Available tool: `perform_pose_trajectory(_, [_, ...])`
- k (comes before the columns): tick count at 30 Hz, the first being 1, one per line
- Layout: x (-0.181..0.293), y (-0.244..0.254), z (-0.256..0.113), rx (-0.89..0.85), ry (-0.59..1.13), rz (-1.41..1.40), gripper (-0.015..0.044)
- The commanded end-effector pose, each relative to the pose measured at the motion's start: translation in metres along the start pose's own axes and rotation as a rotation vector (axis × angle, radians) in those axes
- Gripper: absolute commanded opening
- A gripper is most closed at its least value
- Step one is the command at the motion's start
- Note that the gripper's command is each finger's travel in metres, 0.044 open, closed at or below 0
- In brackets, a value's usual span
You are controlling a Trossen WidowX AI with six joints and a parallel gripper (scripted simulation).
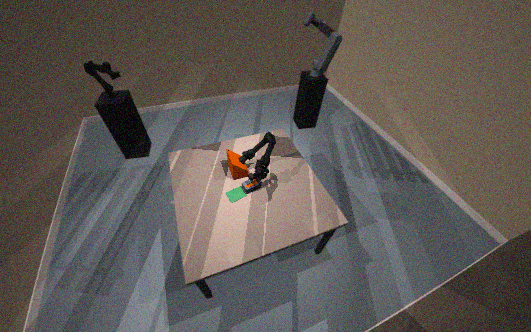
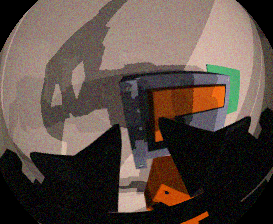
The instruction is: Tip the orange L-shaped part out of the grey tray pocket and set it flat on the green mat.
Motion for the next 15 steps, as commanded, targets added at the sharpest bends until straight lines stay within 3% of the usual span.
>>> perform_pose_trajectory(1, [-0.001, 0.0, 0.004, 0.0, -0.012, 0.001, 0.018])
perform_pose_trajectory(15, [-0.002, 0.0, 0.024, 0.0, -0.012, 0.001, 0.018])
Point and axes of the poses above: the point midway between the two fingers, 35 mm back from their tips, its own z axis out along the fingers, its own y axis across the jaws, x = y × z, the point moved 1 cm from there along -z, back along the fingers, and after that the axes turned 7 degrees about -z, right-handed, at the moved point
